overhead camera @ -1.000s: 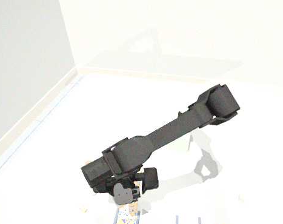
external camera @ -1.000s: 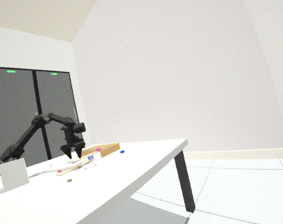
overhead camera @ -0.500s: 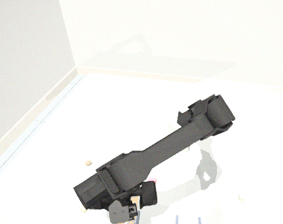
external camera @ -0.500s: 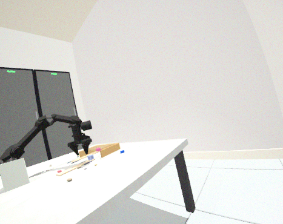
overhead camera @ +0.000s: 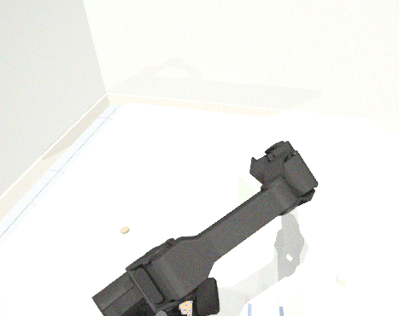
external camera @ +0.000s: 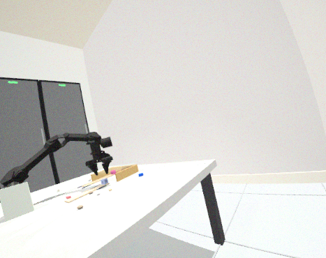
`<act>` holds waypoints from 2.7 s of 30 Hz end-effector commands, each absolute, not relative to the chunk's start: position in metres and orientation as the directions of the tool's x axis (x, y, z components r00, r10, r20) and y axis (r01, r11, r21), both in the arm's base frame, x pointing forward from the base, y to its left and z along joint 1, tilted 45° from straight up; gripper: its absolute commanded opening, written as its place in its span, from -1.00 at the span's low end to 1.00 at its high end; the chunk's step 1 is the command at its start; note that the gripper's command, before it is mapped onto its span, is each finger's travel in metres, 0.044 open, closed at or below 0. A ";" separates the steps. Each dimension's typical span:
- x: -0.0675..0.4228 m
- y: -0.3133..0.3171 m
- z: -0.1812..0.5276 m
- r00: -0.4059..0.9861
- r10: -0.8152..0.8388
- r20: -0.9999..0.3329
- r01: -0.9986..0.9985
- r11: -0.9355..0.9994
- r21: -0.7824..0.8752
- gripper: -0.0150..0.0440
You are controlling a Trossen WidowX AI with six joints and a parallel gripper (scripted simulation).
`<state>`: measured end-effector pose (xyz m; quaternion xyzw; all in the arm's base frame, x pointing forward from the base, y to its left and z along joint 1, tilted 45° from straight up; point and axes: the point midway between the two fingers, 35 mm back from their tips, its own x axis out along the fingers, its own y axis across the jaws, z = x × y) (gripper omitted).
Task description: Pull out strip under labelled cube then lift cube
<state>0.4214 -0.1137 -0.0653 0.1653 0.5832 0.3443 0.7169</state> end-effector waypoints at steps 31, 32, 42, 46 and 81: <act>0.431 -0.078 -0.101 0.084 0.691 -0.718 -0.295 0.706 0.644 0.36; 0.431 -0.077 -0.102 0.084 0.691 -0.718 -0.295 0.706 0.644 0.36; 0.431 -0.075 -0.103 0.084 0.691 -0.718 -0.295 0.705 0.644 0.36; 0.432 -0.077 -0.102 0.087 0.686 -0.722 -0.304 0.709 0.637 0.07; 0.369 -0.091 -0.064 0.082 0.690 -0.719 -0.293 0.706 0.645 -0.49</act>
